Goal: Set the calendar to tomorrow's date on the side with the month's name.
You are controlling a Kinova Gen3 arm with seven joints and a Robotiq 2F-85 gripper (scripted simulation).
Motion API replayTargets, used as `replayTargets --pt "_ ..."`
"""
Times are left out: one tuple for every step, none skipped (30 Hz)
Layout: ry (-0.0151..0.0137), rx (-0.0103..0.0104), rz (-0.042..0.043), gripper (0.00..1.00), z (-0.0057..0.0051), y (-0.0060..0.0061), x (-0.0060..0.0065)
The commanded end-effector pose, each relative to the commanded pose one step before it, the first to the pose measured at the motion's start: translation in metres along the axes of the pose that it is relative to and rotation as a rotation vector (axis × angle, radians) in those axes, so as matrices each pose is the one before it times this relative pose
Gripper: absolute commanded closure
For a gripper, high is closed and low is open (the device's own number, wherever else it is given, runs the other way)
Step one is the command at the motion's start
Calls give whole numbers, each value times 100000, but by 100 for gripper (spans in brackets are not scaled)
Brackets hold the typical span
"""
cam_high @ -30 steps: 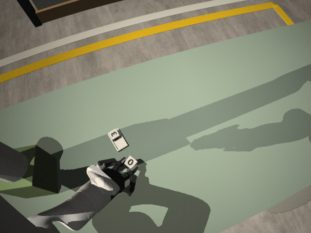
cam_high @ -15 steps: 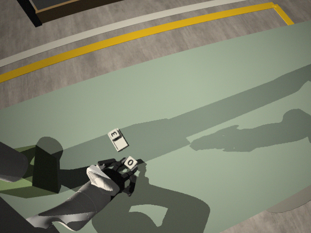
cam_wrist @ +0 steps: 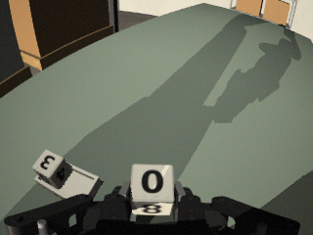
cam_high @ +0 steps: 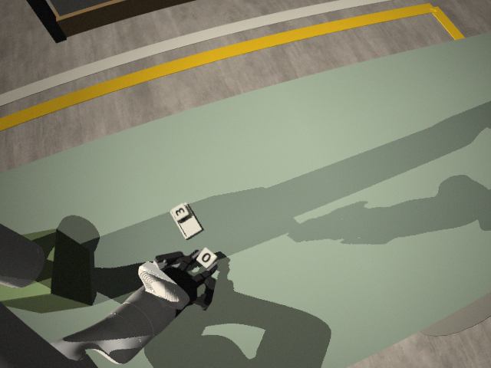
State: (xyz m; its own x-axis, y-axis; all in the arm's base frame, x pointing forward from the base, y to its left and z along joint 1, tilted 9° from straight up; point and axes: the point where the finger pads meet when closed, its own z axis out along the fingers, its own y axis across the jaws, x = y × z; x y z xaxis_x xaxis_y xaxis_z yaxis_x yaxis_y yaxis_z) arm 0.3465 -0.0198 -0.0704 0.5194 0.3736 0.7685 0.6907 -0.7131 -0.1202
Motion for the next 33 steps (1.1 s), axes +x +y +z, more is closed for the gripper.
replayTargets --pt "602 -754 -21 72 263 255 -149" --pt "-32 129 165 72 131 -69 -157" --pt "-10 40 52 72 112 -23 -119" --pt "0 1 1 72 106 -1 -105" --pt "0 1 1 72 110 -1 -109" --pt "0 1 1 72 114 -2 -113" --pt "0 1 1 72 117 -2 -116" --pt "0 1 1 72 120 -2 -119" --pt "0 1 1 72 123 -2 -122" --pt "0 1 1 72 125 -2 -124" --pt "0 1 1 72 127 -2 -125" --pt "0 0 1 72 128 -3 -127" --pt "0 1 1 72 129 -1 -128" --pt "0 1 1 72 129 -2 -128" --pt "0 0 0 72 0 0 0" --pt "0 0 0 72 0 0 0" --pt "131 340 -201 72 129 -108 -87" --pt "-131 -339 203 72 129 105 -169" --pt "0 1 1 72 128 -2 -126" --pt "0 1 1 72 126 -2 -125" --pt "0 1 1 72 124 -1 -123" --pt "0 0 1 72 122 -2 -120" --pt "0 1 1 72 119 -2 -118" --pt "24 59 -34 72 116 -19 -107" --pt "13 31 -17 72 112 -12 -107" --pt "1 2 0 72 108 -2 -106" --pt "4 10 -5 72 103 -4 -101" --pt "10 24 -13 72 98 -9 -94" --pt "10 24 -14 72 93 -9 -89" --pt "10 24 -14 72 88 -8 -84" --pt "8 17 -10 72 82 -6 -79" --pt "0 0 0 72 0 0 0" --pt "0 0 0 72 0 0 0"
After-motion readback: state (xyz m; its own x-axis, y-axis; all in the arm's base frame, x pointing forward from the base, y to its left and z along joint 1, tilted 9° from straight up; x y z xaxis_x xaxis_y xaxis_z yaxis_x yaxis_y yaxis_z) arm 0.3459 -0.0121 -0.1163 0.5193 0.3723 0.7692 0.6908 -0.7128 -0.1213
